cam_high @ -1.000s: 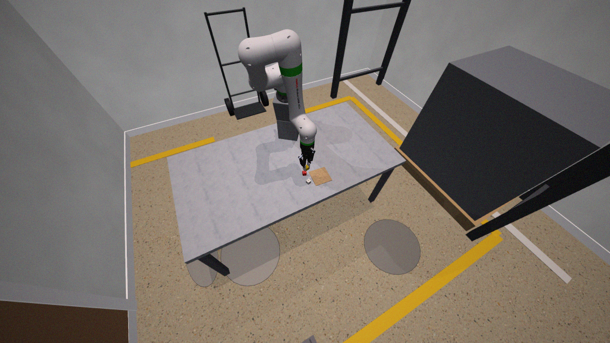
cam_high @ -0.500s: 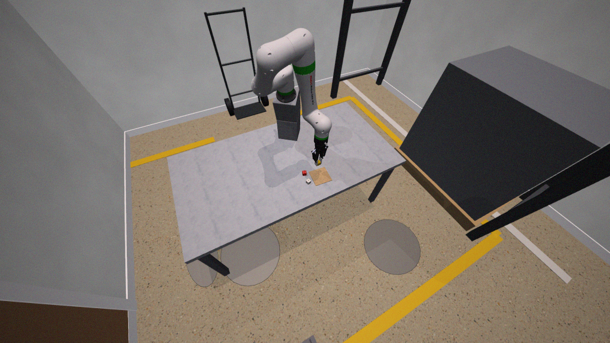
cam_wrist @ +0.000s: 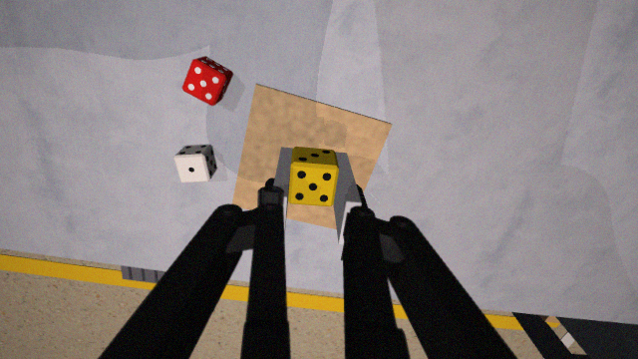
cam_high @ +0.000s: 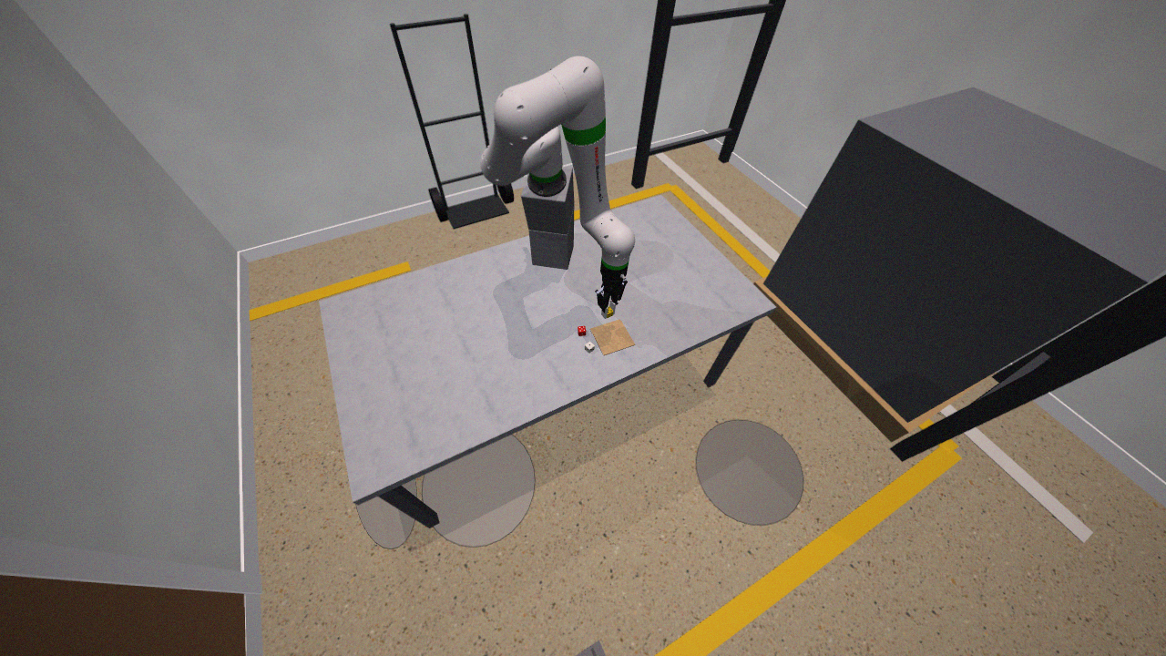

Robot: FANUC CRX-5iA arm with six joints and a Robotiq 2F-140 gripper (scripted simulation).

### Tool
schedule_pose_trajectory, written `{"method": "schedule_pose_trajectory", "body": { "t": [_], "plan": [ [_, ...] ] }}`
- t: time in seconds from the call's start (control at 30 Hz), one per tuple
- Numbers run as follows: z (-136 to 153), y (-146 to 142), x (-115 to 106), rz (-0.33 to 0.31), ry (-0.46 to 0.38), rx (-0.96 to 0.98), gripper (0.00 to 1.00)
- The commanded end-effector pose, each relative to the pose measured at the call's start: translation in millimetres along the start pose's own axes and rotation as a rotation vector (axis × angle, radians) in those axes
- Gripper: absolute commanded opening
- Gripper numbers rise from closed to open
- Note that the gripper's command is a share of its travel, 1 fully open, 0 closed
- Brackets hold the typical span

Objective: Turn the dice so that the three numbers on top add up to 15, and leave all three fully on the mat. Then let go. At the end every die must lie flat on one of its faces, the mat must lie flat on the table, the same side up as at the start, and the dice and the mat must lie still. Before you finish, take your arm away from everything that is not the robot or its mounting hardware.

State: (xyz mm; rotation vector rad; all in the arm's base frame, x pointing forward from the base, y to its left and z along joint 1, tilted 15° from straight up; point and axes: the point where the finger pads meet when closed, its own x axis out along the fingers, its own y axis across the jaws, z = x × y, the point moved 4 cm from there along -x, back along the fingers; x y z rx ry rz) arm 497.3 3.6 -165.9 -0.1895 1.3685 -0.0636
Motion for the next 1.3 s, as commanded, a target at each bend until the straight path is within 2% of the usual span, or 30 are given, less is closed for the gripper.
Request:
{"method": "schedule_pose_trajectory", "body": {
  "t": [0.0,0.2,0.27,0.7,1.27],
  "plan": [
    [0,0,6,0.0,-0.002,0.0,0.16],
    [0,0,27,0.0,-0.002,0.0,0.16],
    [0,0,27,0.0,-0.002,0.0,0.16],
    [0,0,87,0.0,-0.002,0.0,0.16],
    [0,0,91,0.0,-0.002,0.0,0.16]
  ]
}}
